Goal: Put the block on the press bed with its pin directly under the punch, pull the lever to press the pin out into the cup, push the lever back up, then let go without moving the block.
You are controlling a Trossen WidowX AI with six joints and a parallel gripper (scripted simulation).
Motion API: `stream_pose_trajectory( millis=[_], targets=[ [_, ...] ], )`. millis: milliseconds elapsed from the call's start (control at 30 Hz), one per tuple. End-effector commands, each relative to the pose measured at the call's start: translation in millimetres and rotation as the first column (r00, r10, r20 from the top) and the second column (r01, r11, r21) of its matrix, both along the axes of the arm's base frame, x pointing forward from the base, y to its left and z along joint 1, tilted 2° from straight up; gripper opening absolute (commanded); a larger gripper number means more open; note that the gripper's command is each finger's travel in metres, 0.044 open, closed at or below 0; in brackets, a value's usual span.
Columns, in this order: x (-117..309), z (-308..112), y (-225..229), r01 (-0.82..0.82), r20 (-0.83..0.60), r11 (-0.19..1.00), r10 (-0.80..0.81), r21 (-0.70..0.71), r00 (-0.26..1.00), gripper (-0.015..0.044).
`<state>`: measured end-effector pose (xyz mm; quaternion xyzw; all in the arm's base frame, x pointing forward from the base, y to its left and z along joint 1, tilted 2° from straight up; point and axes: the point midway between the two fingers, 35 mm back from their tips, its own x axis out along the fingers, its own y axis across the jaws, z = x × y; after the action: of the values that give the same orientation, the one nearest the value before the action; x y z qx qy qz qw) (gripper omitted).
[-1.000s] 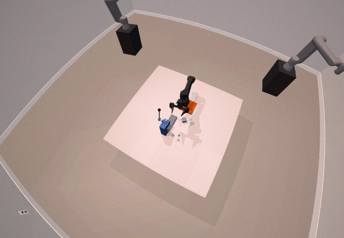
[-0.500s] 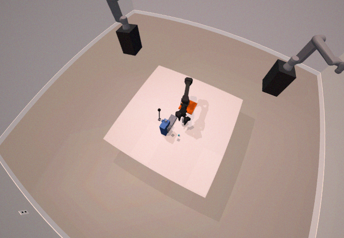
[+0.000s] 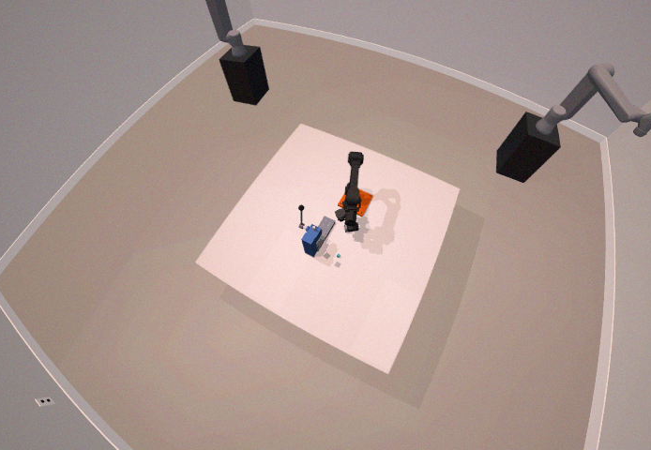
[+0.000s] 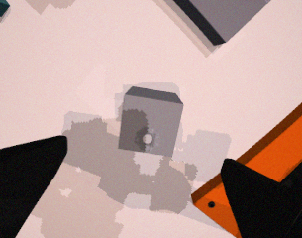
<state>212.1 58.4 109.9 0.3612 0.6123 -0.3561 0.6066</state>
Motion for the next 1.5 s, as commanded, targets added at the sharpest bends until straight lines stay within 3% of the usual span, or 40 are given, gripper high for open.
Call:
stream_pose_trajectory(
  millis=[0, 1467],
  targets=[
    [-1, -10, 0, 0.010, -0.010, 1.000, -0.010, -0.006, 1.000, 0.0440],
    [-1, -81, -1, 0.010, -0.010, 1.000, -0.010, -0.006, 1.000, 0.0440]
  ],
)
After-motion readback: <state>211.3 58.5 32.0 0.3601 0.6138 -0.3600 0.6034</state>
